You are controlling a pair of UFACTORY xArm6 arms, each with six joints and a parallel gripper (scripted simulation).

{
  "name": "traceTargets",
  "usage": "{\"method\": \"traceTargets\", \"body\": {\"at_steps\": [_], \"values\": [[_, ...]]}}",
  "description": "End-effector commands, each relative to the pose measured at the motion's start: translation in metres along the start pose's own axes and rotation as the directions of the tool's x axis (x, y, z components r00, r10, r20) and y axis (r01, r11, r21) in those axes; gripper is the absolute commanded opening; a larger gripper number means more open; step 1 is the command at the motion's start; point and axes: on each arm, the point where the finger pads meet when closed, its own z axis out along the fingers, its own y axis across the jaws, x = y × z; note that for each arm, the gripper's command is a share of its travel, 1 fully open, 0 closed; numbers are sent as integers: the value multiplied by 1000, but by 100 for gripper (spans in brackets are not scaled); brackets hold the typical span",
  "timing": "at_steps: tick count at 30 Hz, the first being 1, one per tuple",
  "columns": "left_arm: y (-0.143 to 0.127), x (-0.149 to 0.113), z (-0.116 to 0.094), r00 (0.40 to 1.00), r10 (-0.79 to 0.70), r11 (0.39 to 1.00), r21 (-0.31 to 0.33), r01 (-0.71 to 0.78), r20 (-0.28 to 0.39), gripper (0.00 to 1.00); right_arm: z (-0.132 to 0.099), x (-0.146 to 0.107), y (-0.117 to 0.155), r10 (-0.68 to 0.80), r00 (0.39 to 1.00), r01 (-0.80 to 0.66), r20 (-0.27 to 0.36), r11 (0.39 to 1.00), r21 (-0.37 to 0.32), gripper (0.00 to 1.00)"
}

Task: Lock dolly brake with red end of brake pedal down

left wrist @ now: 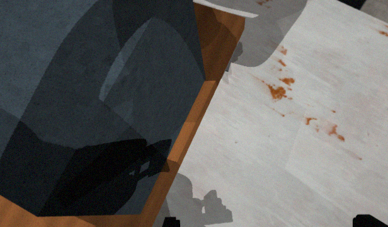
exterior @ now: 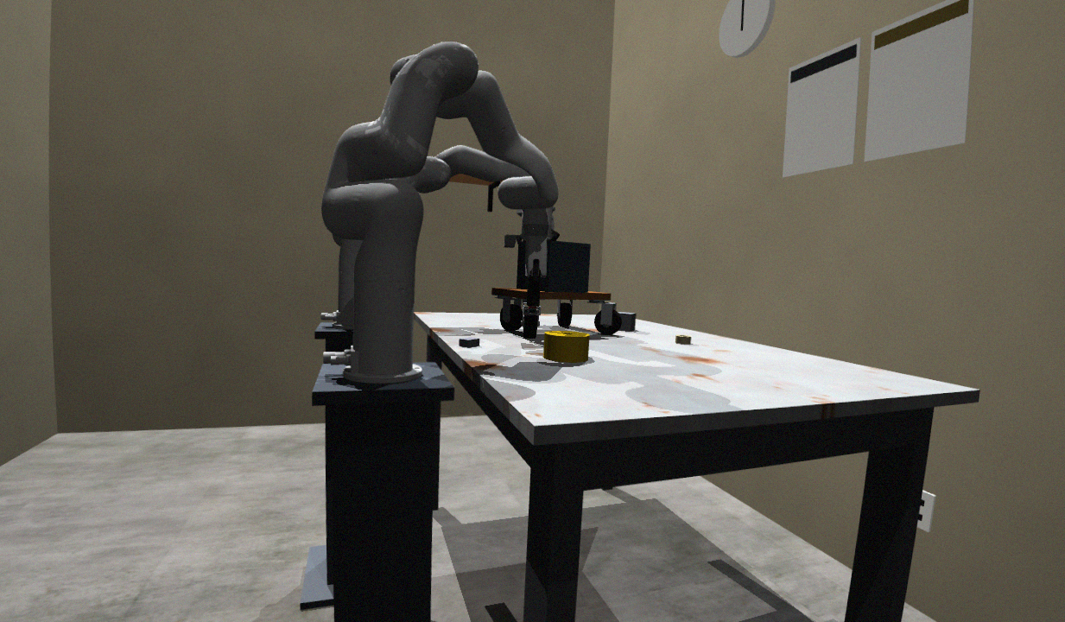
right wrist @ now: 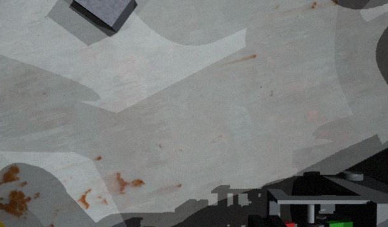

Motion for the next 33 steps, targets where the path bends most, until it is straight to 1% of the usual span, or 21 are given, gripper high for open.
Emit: {"method": "traceTargets", "body": {"at_steps": [1,33], "values": [[0,0,-1,1000,1,1000,1,-1,3,100,-1,0,1,0,1000,0,1,1000,-2,0],[0,0,-1,1000,1,1000,1,-1,3,100,9,0,1,0,1000,0,1,1000,-2,0]]}}
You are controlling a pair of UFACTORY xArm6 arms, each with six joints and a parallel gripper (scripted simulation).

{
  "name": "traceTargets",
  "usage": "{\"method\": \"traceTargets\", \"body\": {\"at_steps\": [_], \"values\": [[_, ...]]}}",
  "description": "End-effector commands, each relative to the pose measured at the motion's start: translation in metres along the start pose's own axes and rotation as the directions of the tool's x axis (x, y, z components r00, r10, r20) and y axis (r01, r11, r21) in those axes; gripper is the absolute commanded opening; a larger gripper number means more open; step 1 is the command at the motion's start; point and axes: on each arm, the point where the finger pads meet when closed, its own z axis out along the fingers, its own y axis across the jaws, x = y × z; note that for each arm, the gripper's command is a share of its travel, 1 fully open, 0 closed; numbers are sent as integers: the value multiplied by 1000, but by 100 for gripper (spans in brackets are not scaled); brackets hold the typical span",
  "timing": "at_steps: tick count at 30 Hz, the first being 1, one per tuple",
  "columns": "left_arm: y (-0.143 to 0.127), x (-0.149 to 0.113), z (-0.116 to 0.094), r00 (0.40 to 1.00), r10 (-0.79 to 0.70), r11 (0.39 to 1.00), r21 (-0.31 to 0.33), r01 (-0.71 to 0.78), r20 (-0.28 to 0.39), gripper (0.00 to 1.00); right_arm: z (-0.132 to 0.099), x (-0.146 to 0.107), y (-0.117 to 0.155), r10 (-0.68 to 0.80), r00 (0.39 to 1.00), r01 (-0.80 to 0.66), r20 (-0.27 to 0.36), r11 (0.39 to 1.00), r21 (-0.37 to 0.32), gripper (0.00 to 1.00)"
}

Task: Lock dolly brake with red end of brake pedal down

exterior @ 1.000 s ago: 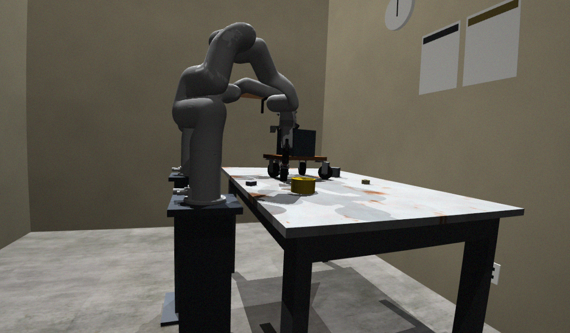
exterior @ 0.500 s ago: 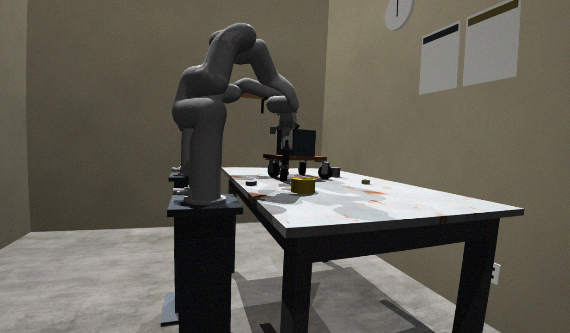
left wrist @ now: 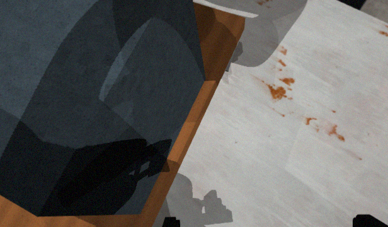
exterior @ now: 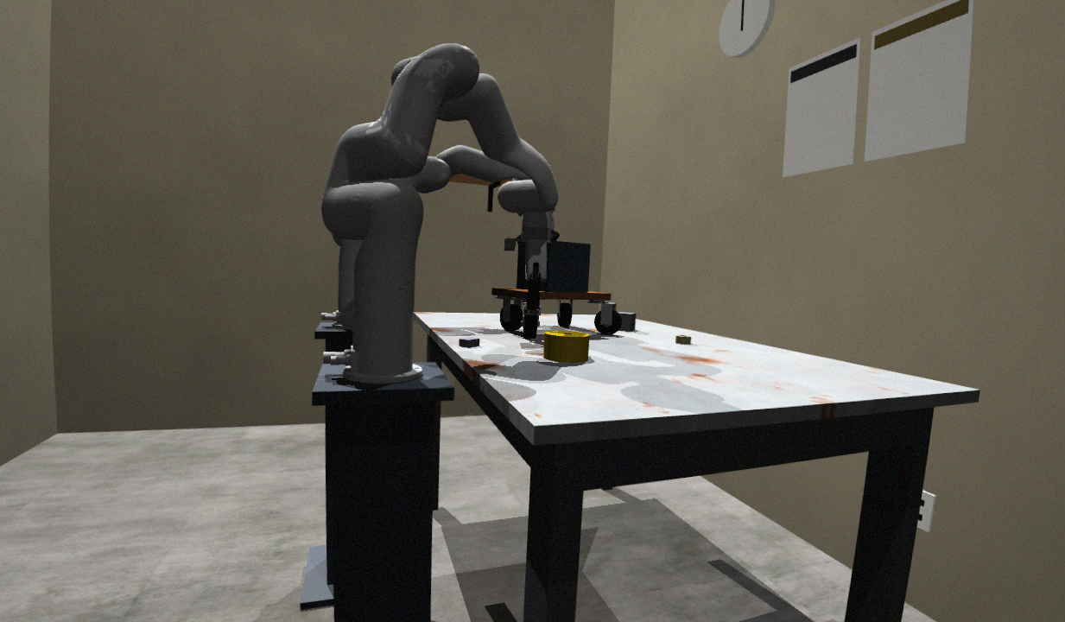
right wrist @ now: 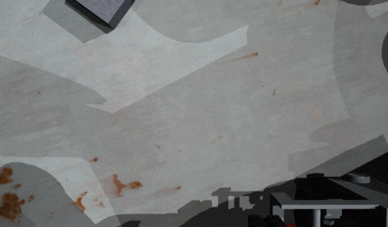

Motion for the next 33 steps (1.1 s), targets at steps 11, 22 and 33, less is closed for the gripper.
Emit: {"method": "traceTargets", "body": {"at_steps": [11,22,33], "values": [[0,0,-1,1000,1,1000,1,-1,3,100,2,0,0,0,1000,0,1,1000,-1,0],[0,0,-1,1000,1,1000,1,-1,3,100,3,0,0,0,1000,0,1,1000,-1,0],[0,0,-1,1000,1,1000,1,-1,3,100,-86,0,0,0,1000,0,1,1000,-1,0]]}}
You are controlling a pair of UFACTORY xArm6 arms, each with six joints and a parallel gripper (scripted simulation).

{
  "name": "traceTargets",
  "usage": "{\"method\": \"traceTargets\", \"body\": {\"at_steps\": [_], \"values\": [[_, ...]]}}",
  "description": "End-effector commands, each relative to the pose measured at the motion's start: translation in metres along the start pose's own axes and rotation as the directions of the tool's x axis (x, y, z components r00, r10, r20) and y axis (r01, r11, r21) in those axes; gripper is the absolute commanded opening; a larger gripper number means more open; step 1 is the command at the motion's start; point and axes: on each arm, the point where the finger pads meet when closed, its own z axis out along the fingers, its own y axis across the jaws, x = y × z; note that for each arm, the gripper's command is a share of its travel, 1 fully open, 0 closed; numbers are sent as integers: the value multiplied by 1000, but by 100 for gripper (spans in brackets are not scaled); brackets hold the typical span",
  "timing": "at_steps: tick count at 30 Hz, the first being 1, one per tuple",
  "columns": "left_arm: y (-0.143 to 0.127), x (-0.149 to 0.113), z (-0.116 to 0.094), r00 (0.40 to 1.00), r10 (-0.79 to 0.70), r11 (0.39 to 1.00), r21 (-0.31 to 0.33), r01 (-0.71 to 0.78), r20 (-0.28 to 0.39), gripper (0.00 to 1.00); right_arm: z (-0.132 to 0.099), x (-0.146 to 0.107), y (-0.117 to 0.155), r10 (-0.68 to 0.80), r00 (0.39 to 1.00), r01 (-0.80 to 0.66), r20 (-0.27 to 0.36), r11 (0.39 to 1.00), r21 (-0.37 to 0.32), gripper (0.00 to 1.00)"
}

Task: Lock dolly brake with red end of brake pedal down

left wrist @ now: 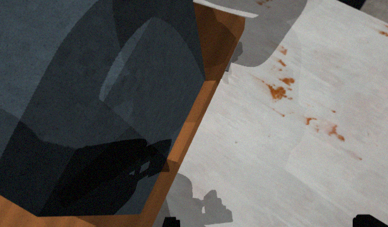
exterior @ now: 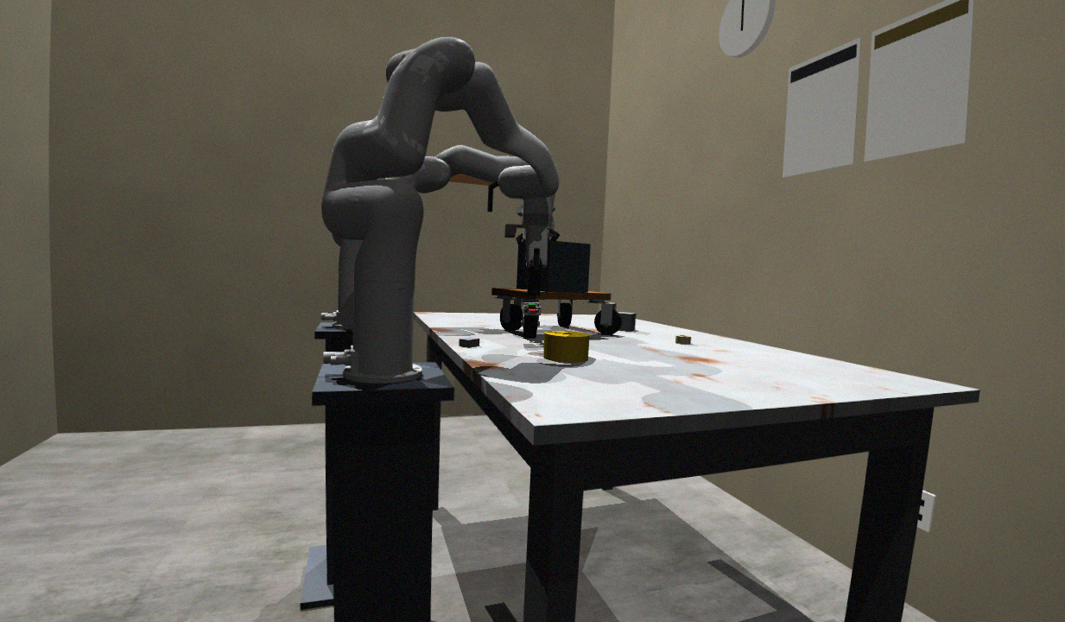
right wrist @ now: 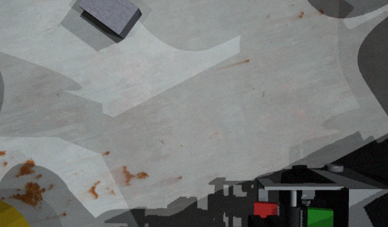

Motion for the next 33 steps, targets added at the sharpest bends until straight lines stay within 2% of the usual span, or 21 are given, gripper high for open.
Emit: {"method": "traceTargets", "body": {"at_steps": [1,2,7,10,14,17,33], "values": [[0,0,-1,1000,1,1000,1,-1,3,100,-52,0,0,0,1000,0,0,1000,0,0],[0,0,-1,1000,1,1000,1,-1,3,100,-52,0,0,0,1000,0,0,1000,0,0],[0,0,-1,1000,1,1000,1,-1,3,100,-122,0,0,0,1000,0,0,1000,0,0],[0,0,-1,1000,1,1000,1,-1,3,100,-156,0,0,0,1000,0,0,1000,0,0],[0,0,-1,1000,1,1000,1,-1,3,100,-182,0,0,0,1000,0,0,1000,0,0],[0,0,-1,1000,1,1000,1,-1,3,100,-188,0,0,0,1000,0,0,1000,0,0],[0,0,-1,1000,1,1000,1,-1,3,100,-189,0,0,0,1000,0,0,1000,0,0]]}}
